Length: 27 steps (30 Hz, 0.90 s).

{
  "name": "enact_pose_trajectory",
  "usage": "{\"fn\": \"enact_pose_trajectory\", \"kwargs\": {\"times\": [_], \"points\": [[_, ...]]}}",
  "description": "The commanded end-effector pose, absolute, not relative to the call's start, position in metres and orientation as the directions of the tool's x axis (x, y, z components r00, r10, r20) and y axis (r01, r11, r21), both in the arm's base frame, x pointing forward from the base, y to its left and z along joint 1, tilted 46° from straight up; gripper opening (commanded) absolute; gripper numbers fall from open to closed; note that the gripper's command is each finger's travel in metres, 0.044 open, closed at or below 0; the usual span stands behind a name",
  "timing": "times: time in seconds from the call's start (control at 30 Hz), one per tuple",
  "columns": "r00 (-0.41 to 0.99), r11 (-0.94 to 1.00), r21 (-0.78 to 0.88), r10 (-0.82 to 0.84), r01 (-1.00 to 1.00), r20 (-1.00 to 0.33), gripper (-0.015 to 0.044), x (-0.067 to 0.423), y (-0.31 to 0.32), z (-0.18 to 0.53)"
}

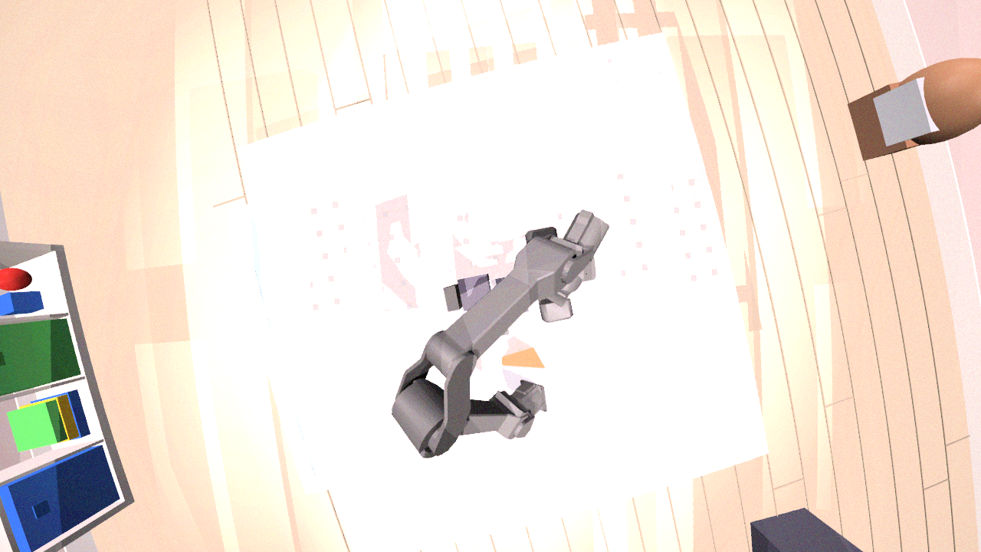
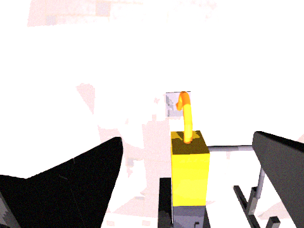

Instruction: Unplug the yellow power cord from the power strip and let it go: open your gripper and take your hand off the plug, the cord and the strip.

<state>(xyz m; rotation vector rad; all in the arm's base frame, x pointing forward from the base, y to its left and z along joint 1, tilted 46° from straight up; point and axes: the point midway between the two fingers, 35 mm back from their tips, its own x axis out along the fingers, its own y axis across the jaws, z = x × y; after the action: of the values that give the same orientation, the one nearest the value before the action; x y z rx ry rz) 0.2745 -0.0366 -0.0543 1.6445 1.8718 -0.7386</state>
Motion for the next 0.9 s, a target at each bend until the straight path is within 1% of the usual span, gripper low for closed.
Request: {"fn": "enact_pose_trajectory", "kwargs": {"times": [0.0,0.1,0.87], "points": [[-0.111,0.102,-0.055,0.694,0.993,-0.711,0.044,0.276,-0.063,-0.071],[-0.111,0.103,-0.055,0.694,0.993,-0.711,0.044,0.275,-0.08,-0.082],[-0.111,0.103,-0.055,0.694,0.993,-0.711,0.044,0.275,-0.08,-0.082]]}}
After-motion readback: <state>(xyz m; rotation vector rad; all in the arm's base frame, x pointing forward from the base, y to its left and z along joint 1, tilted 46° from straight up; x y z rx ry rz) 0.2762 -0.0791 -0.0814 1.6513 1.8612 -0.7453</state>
